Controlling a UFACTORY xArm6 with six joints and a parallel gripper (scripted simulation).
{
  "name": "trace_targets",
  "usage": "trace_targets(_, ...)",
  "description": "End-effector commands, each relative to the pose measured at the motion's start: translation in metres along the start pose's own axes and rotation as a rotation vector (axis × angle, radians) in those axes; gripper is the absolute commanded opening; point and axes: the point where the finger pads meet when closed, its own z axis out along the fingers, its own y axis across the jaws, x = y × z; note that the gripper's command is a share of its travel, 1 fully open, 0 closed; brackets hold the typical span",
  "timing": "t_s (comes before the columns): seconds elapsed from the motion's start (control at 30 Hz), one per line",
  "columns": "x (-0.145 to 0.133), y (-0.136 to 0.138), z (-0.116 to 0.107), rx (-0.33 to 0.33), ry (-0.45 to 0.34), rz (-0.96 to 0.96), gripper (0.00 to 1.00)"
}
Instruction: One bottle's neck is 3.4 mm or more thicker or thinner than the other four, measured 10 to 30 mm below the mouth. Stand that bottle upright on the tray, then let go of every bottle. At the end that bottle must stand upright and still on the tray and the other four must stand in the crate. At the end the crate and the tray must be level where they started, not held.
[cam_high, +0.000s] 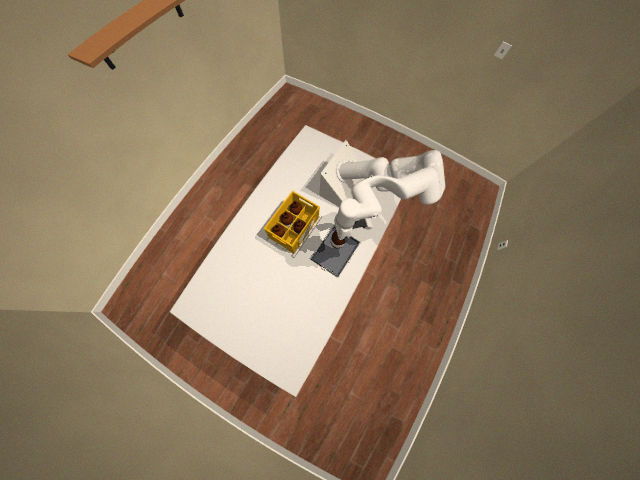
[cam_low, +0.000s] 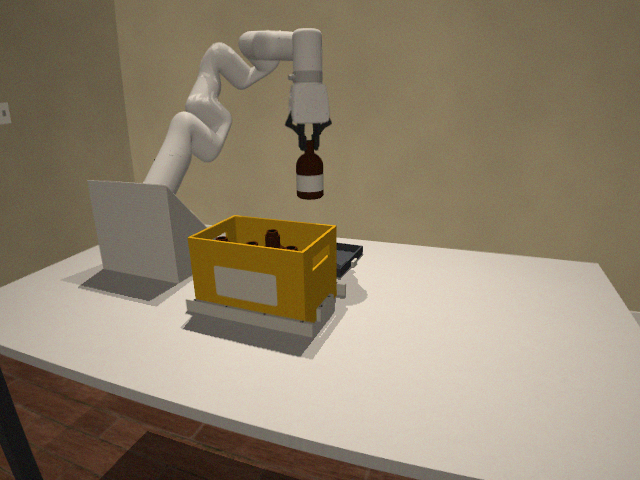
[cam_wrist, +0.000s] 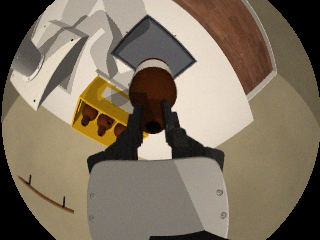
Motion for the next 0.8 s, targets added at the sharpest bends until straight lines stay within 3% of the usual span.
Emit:
trace_targets(0.0, 0.003, 0.0021, -0.0012, -0.001, -0.003, -0.001, 0.0)
trace_targets(0.77, 0.0089, 0.0045, -0.0012, -0.001, -0.003, -0.001, 0.0)
